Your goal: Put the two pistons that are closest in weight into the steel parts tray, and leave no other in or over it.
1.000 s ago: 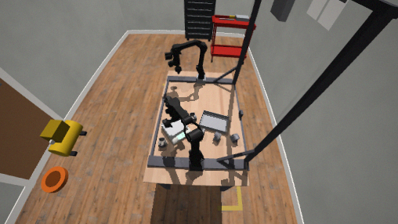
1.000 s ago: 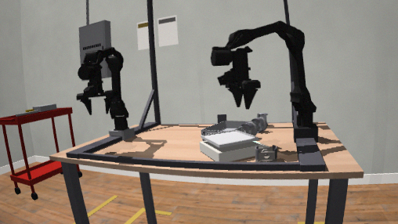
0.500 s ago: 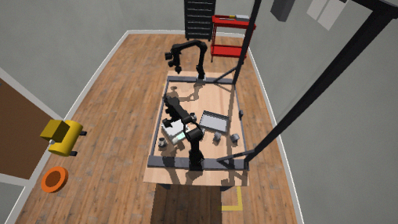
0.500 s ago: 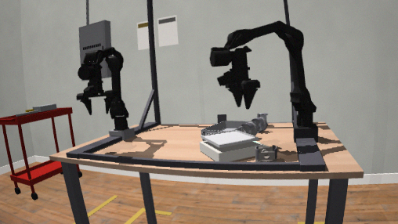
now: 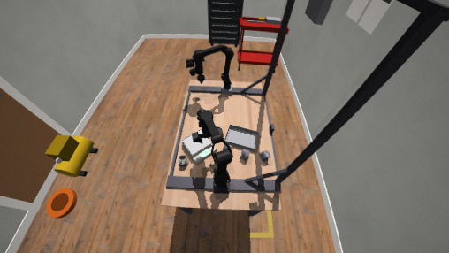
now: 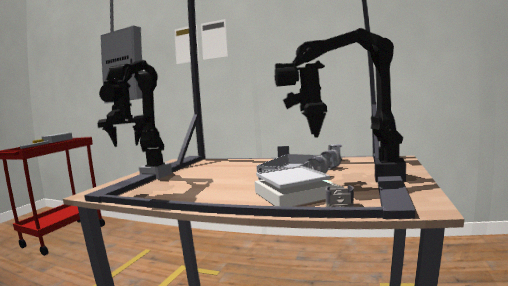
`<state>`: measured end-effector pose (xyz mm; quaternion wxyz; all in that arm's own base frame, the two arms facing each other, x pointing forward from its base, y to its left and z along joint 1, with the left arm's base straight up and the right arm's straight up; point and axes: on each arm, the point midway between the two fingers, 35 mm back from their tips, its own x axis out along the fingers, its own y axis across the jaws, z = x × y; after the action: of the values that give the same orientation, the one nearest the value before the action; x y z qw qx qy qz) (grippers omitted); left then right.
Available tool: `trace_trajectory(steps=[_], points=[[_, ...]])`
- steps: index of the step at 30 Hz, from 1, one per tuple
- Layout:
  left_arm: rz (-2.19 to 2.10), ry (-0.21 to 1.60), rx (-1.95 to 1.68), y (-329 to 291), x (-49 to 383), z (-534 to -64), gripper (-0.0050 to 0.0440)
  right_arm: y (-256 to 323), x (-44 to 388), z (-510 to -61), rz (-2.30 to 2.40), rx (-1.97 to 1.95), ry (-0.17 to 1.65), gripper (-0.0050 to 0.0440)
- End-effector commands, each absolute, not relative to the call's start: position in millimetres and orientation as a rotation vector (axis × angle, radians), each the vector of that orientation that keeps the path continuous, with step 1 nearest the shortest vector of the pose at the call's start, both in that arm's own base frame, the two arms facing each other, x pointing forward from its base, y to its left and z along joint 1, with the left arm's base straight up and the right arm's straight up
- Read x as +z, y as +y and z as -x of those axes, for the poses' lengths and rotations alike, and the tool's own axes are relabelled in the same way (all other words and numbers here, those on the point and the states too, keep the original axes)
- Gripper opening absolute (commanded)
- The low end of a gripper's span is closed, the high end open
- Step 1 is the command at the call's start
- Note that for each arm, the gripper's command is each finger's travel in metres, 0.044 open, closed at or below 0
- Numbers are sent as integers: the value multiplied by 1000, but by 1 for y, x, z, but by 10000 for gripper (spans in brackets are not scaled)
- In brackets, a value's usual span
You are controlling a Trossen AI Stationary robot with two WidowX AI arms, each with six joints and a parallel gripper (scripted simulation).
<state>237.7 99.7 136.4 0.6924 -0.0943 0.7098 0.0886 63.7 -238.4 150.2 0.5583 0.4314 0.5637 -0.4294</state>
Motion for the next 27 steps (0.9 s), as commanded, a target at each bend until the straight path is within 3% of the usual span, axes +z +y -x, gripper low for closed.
trace_trajectory(steps=[1, 27], points=[[111, 1552, 113, 77, 146, -238, 378, -243, 159, -65, -1000, -1024, 1302, 400], [-366, 1514, -369, -38, 148, -238, 378, -243, 159, -65, -1000, -1024, 1302, 400]])
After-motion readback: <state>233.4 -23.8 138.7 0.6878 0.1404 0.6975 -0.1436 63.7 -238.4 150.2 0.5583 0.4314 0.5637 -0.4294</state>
